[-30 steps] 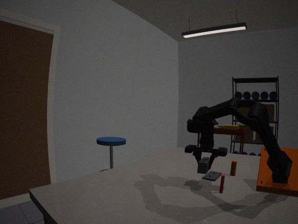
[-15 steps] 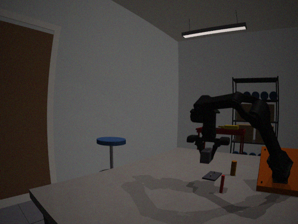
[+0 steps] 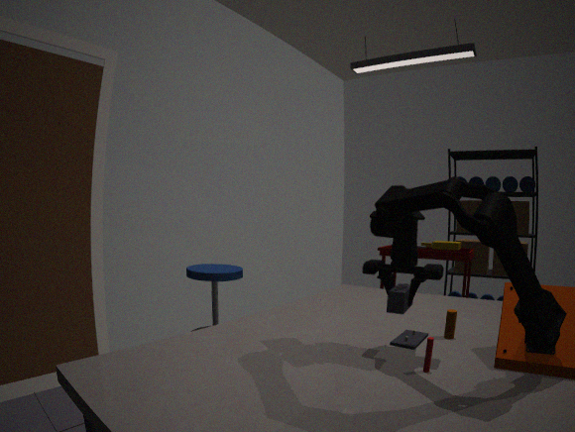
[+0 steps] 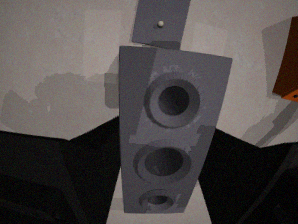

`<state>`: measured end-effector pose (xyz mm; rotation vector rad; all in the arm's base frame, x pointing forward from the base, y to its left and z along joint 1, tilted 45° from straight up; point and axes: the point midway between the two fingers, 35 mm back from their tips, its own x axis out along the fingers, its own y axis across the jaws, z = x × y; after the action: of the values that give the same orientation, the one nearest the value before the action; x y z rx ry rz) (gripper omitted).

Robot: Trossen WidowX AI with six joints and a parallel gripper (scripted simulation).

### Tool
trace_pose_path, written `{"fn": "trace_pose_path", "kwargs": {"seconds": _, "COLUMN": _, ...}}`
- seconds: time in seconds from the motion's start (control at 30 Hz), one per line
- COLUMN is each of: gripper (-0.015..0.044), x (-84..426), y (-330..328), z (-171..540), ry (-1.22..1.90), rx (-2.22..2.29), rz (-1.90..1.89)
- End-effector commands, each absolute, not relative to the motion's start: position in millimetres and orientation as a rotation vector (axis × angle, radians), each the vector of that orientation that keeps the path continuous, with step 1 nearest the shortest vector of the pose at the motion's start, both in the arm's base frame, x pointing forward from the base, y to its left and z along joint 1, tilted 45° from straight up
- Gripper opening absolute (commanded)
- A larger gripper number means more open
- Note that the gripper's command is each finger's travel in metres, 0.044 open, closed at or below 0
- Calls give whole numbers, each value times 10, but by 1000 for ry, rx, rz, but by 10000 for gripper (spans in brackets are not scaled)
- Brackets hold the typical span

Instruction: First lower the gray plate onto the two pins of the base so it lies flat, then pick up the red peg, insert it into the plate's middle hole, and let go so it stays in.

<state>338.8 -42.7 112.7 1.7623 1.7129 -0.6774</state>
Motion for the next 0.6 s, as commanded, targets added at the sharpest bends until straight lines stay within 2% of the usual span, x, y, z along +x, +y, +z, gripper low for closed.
{"fn": "trace_pose_path", "kwargs": {"seconds": 0.0, "gripper": 0, "x": 3392, "y": -472, "z": 1015, "ry": 1713, "rx": 1767, "rz": -693}}
{"fn": "trace_pose_path", "kwargs": {"seconds": 0.57, "gripper": 0, "x": 3424, "y": -626, "z": 510, "ry": 1707, "rx": 1796, "rz": -738}}
